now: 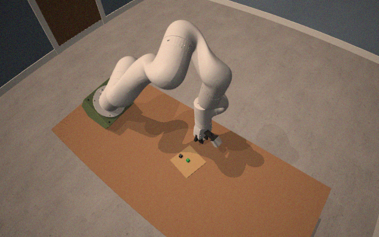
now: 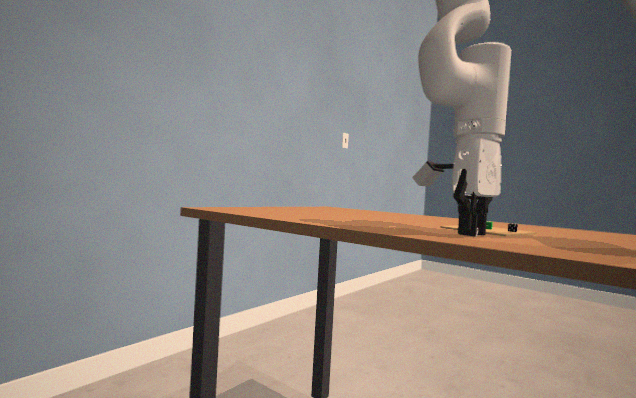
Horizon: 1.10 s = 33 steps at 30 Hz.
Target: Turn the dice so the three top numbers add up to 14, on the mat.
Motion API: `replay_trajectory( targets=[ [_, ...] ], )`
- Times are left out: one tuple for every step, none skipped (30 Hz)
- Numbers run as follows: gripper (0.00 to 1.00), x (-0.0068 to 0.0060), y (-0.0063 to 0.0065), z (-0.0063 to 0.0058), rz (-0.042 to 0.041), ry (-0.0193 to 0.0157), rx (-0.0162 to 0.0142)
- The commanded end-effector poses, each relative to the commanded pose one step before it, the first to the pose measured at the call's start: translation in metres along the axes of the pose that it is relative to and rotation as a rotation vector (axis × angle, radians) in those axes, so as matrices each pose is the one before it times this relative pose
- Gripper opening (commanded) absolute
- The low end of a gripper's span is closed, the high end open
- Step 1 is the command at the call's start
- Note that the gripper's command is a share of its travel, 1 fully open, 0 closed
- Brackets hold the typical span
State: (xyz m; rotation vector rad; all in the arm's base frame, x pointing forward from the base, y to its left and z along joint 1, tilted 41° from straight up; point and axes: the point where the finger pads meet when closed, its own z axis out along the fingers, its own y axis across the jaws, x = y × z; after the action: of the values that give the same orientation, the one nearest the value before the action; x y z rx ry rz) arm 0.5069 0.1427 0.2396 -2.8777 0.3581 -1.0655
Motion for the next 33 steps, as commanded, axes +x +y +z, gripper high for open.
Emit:
replay_trajectory(
  targets=[
    [0.31, 0.00047, -0.00033, -0.00027, 0.00013, 0.00088, 0.00068],
    [0.31, 0.0, 0.0, 0.0, 0.0, 0.0, 0.0],
    [0.31, 0.0, 0.0, 0.0, 0.0, 0.0, 0.0],
    [0.31, 0.0, 0.0, 0.0, 0.0, 0.0, 0.0],
    [0.31, 0.0, 0.0, 0.0, 0.0, 0.0, 0.0],
    [0.31, 0.0, 0.0, 0.0, 0.0, 0.0, 0.0],
    [0.31, 0.0, 0.0, 0.0, 0.0, 0.0, 0.0],
    [0.31, 0.0, 0.0, 0.0, 0.0, 0.0, 0.0],
    [0.31, 0.0, 0.0, 0.0, 0.0, 0.0, 0.0],
    [0.31, 0.0, 0.0, 0.0, 0.0, 0.0, 0.0],
    [0.31, 0.0, 0.0, 0.0, 0.0, 0.0, 0.0],
    [0.31, 0.0, 0.0, 0.0, 0.0, 0.0, 0.0],
    [0.31, 0.0, 0.0, 0.0, 0.0, 0.0, 0.0],
    [0.31, 0.0, 0.0, 0.0, 0.0, 0.0, 0.0],
    [0.31, 0.0, 0.0, 0.0, 0.0, 0.0, 0.0],
    [0.11, 0.0, 0.0, 0.0, 0.0, 0.0, 0.0],
    [0.11, 0.0, 0.0, 0.0, 0.0, 0.0, 0.0],
    [0.11, 0.0, 0.0, 0.0, 0.0, 0.0, 0.0],
    [0.11, 0.0, 0.0, 0.0, 0.0, 0.0, 0.0],
    [0.11, 0.0, 0.0, 0.0, 0.0, 0.0, 0.0],
    [0.11, 0.0, 0.0, 0.0, 0.0, 0.0, 0.0],
    [0.11, 0.0, 0.0, 0.0, 0.0, 0.0, 0.0],
    [0.11, 0.0, 0.0, 0.0, 0.0, 0.0, 0.0],
    [0.11, 0.0, 0.0, 0.0, 0.0, 0.0, 0.0],
    [0.11, 0.0, 0.0, 0.0, 0.0, 0.0, 0.0],
    [0.11, 0.0, 0.0, 0.0, 0.0, 0.0, 0.0],
    [0.11, 0.0, 0.0, 0.0, 0.0, 0.0, 0.0],
    [0.11, 0.0, 0.0, 0.0, 0.0, 0.0, 0.0],
    [0.11, 0.0, 0.0, 0.0, 0.0, 0.0, 0.0],
    [0.11, 0.0, 0.0, 0.0, 0.0, 0.0, 0.0],
    [0.11, 0.0, 0.0, 0.0, 0.0, 0.0, 0.0],
    [0.11, 0.0, 0.0, 0.0, 0.0, 0.0, 0.0],
    [0.11, 0.0, 0.0, 0.0, 0.0, 0.0, 0.0]
  ],
)
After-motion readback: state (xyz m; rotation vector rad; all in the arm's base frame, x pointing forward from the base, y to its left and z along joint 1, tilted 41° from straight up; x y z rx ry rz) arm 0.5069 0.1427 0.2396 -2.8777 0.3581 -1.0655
